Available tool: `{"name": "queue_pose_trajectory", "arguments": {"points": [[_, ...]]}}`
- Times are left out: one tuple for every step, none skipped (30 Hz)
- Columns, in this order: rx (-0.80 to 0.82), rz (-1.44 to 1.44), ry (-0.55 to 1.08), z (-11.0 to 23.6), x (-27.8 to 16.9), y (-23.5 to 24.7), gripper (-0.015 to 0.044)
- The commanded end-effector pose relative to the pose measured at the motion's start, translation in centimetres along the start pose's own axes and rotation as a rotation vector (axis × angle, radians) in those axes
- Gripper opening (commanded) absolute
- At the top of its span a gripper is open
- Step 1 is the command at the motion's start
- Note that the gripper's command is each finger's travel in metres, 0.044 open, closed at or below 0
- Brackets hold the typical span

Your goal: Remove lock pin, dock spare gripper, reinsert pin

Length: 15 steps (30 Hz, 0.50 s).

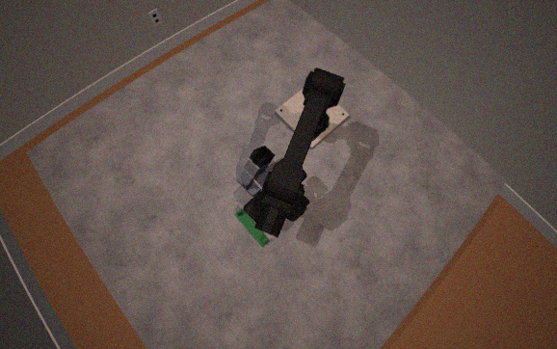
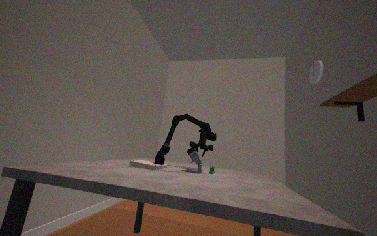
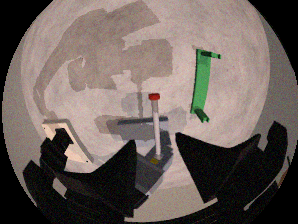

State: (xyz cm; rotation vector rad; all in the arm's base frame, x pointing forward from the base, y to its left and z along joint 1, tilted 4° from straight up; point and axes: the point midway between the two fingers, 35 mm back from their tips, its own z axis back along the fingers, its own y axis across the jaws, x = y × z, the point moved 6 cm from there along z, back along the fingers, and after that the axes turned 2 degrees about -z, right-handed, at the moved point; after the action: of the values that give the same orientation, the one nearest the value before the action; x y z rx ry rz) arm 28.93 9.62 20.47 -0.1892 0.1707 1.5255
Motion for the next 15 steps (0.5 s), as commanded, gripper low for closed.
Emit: {"name": "queue_pose_trajectory", "arguments": {"points": [[0.002,-0.001,-0.001,0.8,0.4,0.0,0.0200],[0.001,0.000,-0.001,1.0,0.4,0.1,0.0200],[-0.001,0.000,-0.001,1.3,0.5,0.1,0.0200],[-0.002,0.001,-0.001,1.5,0.6,0.1,0.0200],[-0.003,0.001,-0.001,1.8,0.7,0.1,0.0200],[-0.005,0.002,-0.001,2.1,0.8,0.2,0.0200],[-0.008,0.003,-0.001,1.6,0.5,0.1,0.0226],[-0.008,0.003,-0.001,1.6,0.5,0.1,0.0252],[-0.008,0.003,-0.001,1.6,0.5,0.1,0.0279],[-0.008,0.003,-0.001,1.6,0.5,0.1,0.0305],[-0.008,0.003,-0.001,1.6,0.5,0.1,0.0331],[-0.008,0.003,-0.001,1.6,0.5,0.1,0.0357],[-0.008,0.003,-0.001,1.6,0.5,0.1,0.0384],[-0.008,0.003,-0.001,1.6,0.5,0.1,0.0410],[-0.008,0.003,-0.001,1.6,0.5,0.1,0.0436]]}}
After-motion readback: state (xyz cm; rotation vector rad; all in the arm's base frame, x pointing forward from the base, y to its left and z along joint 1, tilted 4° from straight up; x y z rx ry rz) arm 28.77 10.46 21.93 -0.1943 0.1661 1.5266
